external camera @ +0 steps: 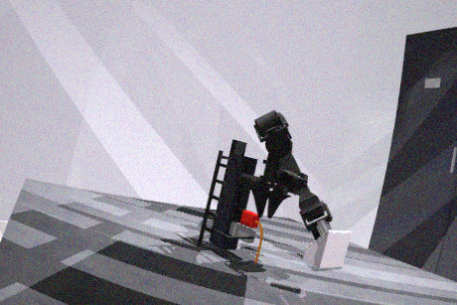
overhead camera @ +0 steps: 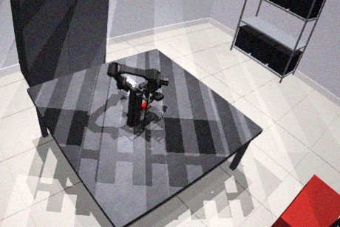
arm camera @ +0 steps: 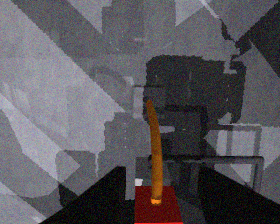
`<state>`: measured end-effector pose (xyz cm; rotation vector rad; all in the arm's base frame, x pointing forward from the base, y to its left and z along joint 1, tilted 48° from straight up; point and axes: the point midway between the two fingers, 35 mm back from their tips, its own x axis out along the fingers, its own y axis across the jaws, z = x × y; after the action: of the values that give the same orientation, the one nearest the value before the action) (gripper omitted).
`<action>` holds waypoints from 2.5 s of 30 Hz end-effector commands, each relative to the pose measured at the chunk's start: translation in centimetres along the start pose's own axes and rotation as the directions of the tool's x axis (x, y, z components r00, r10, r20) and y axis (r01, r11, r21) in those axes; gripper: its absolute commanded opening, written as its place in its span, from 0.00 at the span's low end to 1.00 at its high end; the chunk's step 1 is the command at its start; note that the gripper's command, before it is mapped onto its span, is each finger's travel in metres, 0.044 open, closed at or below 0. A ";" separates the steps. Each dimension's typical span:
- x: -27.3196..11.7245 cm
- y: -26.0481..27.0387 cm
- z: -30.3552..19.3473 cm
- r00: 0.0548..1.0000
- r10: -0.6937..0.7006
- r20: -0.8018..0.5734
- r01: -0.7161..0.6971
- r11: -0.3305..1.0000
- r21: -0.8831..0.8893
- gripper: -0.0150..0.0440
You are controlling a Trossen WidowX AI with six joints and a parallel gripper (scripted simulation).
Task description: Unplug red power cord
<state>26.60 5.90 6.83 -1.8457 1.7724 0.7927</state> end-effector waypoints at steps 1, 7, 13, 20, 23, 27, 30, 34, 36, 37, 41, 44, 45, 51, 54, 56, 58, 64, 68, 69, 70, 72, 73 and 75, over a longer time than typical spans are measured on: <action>0.2 0.0 -0.1 1.000 0.006 -0.013 -0.006 1.000 -0.004 0.53; 0.2 0.0 -1.1 1.000 0.006 -0.013 -0.006 1.000 -0.004 0.53; 0.1 -0.1 -2.0 1.000 0.006 -0.013 -0.006 1.000 -0.004 0.53; 0.1 -0.1 -3.2 1.000 0.006 -0.014 -0.006 1.000 -0.004 0.53; 0.1 0.0 -3.6 1.000 0.006 -0.014 -0.006 1.000 -0.004 0.53; 0.1 0.0 -4.0 1.000 0.006 -0.015 -0.006 1.000 -0.004 0.53; 0.2 0.0 -4.0 1.000 0.006 -0.015 -0.006 1.000 -0.004 0.53; 0.5 0.0 -4.0 1.000 0.006 -0.015 -0.006 1.000 -0.004 0.53; 0.8 0.0 -4.0 1.000 0.006 -0.015 -0.006 1.000 -0.004 0.53; 0.9 0.0 -4.1 1.000 0.006 -0.015 -0.006 1.000 -0.004 0.53; 1.3 0.0 -4.1 1.000 0.006 -0.015 -0.006 1.000 -0.004 0.53; 1.3 0.0 -4.1 1.000 0.006 -0.015 -0.006 1.000 -0.004 0.53; 1.3 0.0 -4.1 1.000 0.006 -0.015 -0.006 1.000 -0.004 0.53; 1.1 -0.1 -4.0 1.000 0.004 -0.010 -0.004 1.000 0.000 0.32; 1.1 -0.1 -4.0 1.000 0.004 -0.010 -0.004 1.000 0.000 0.29; 1.1 -0.1 -4.0 1.000 0.004 -0.010 -0.004 1.000 0.000 0.27; 1.1 -0.1 -3.9 1.000 0.004 -0.010 -0.004 1.000 0.000 0.25; 1.1 -0.2 -3.3 1.000 0.004 -0.009 -0.004 1.000 -0.001 0.25; 1.1 -0.3 -2.6 1.000 0.004 -0.009 -0.004 1.000 -0.001 0.25; 1.1 -0.3 -2.4 1.000 0.004 -0.008 -0.004 1.000 -0.001 0.25; 1.1 -0.3 -2.3 1.000 0.004 -0.008 -0.004 1.000 -0.001 0.25; 1.1 -0.3 -1.9 1.000 0.004 -0.008 -0.004 1.000 -0.002 0.25; 1.1 -0.3 -1.8 1.000 0.004 -0.008 -0.004 1.000 -0.002 0.25; 1.1 -0.3 -1.4 1.000 0.004 -0.008 -0.004 1.000 -0.002 0.25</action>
<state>27.08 2.45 8.70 -1.8681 1.8061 0.7499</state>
